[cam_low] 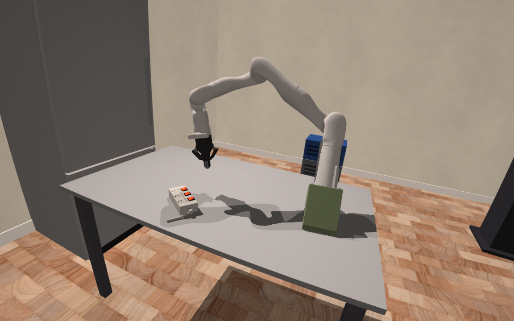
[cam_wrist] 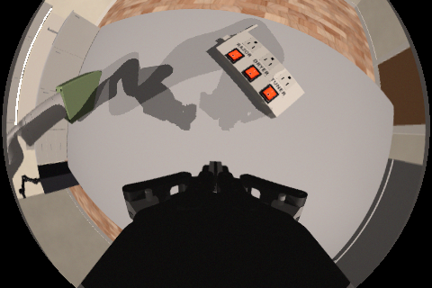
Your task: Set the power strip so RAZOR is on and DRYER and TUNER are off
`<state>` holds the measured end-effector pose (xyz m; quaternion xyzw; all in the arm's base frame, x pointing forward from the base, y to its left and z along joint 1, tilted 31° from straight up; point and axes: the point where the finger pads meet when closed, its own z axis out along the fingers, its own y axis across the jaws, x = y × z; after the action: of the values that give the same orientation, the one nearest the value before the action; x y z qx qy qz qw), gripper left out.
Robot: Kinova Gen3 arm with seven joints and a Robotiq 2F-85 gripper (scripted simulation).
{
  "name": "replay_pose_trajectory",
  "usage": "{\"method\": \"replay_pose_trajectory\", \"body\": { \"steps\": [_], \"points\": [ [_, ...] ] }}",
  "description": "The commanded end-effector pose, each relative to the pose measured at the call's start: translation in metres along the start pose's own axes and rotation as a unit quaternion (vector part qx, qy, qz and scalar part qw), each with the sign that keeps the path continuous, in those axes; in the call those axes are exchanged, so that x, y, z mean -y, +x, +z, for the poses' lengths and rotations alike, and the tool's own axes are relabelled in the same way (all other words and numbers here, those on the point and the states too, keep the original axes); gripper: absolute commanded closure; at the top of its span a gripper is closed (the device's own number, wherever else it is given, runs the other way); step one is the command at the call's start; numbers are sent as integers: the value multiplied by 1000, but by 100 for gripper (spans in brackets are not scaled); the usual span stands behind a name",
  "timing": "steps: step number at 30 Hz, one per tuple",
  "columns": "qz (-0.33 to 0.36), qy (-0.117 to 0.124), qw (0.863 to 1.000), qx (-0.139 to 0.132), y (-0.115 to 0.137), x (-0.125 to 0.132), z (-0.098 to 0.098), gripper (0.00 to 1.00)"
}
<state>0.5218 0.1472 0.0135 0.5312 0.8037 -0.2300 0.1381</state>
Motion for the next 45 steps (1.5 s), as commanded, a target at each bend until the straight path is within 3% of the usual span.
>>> {"method": "replay_pose_trajectory", "body": {
  "steps": [1, 45],
  "points": [
    [-1, -1, 1000, 2, 4, -1, -1, 100],
    [44, -12, 998, 36, 22, -11, 0, 100]
  ]
}}
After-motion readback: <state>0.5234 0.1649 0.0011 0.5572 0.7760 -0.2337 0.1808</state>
